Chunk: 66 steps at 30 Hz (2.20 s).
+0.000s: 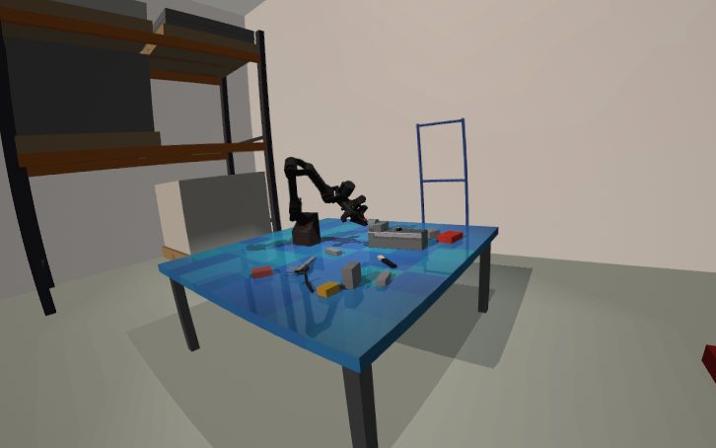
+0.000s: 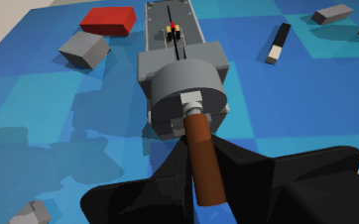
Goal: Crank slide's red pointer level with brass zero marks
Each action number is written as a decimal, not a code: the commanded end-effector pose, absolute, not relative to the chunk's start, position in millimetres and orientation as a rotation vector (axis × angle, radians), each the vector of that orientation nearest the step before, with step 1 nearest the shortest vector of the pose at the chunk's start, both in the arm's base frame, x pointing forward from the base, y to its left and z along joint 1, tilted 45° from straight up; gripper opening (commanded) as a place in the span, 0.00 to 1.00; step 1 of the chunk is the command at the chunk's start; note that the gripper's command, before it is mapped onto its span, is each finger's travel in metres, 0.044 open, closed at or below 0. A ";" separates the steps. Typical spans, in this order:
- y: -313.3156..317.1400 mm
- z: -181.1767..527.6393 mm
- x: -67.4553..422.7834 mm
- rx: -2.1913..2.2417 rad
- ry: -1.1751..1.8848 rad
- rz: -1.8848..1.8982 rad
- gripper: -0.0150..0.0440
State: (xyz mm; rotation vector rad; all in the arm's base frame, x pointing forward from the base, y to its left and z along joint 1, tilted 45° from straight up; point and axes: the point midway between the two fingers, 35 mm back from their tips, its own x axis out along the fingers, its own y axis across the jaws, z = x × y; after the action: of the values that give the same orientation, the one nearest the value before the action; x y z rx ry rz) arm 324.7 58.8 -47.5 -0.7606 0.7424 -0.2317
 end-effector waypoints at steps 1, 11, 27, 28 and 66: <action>58.8 -47.4 324.7 -0.761 0.742 -0.232 0.25; 58.8 -47.4 324.7 -0.761 0.742 -0.232 0.43; 63.0 -44.1 325.2 -0.760 0.743 -0.231 1.00; 65.9 -41.7 325.4 -0.759 0.744 -0.231 1.00; 135.2 31.4 391.7 -0.841 0.858 -0.149 1.00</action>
State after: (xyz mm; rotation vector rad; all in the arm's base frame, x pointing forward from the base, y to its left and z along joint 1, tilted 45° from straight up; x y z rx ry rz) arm 376.1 137.8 33.1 -0.8128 0.8214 -0.1699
